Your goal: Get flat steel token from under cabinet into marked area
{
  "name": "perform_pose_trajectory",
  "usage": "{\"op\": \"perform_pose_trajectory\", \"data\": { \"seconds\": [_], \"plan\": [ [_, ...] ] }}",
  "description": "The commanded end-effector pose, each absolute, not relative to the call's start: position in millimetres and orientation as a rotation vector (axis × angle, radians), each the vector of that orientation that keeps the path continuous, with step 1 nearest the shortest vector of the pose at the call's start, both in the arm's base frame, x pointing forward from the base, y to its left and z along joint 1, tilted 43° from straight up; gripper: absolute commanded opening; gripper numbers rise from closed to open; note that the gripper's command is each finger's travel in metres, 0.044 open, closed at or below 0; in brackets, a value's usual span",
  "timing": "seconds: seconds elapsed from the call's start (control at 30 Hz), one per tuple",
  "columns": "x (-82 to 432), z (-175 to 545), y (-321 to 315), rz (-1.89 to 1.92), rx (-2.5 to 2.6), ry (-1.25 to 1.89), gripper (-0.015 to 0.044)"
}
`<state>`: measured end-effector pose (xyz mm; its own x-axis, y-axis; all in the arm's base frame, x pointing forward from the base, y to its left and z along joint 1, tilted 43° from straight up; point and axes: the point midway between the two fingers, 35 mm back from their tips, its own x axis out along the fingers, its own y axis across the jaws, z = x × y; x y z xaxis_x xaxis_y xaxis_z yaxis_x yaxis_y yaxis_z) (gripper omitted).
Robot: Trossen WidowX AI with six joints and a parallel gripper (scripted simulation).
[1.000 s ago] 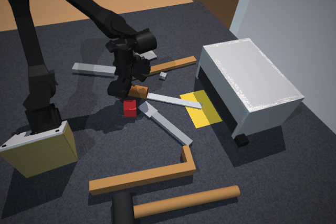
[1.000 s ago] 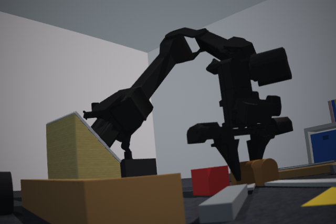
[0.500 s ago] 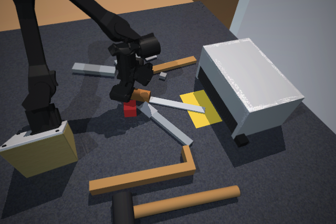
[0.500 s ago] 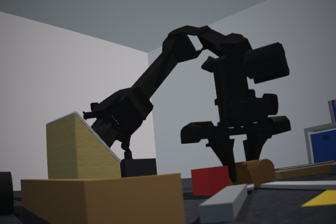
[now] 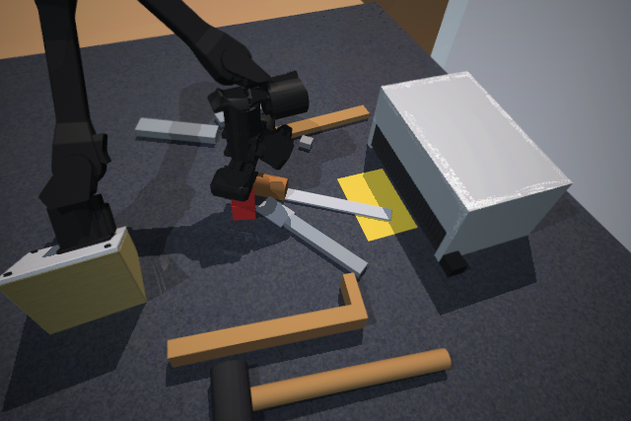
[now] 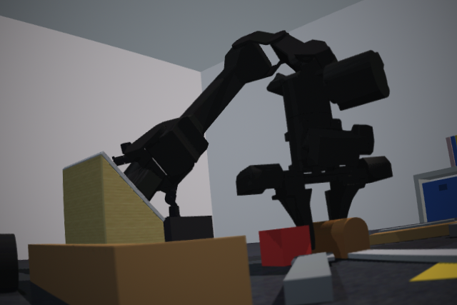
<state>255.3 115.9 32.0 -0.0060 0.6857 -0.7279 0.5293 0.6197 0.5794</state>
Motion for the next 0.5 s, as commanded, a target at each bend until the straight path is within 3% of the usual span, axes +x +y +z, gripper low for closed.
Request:
{"op": "perform_pose_trajectory", "data": {
  "seconds": [0.0, 0.47],
  "plan": [
    [256.5, 27.1, 109.4, 0.156, 1.022, 1.663, 0.0],
    [258.9, 14.6, 96.1, 0.155, 1.021, 1.663, 0.0]
  ]
}}
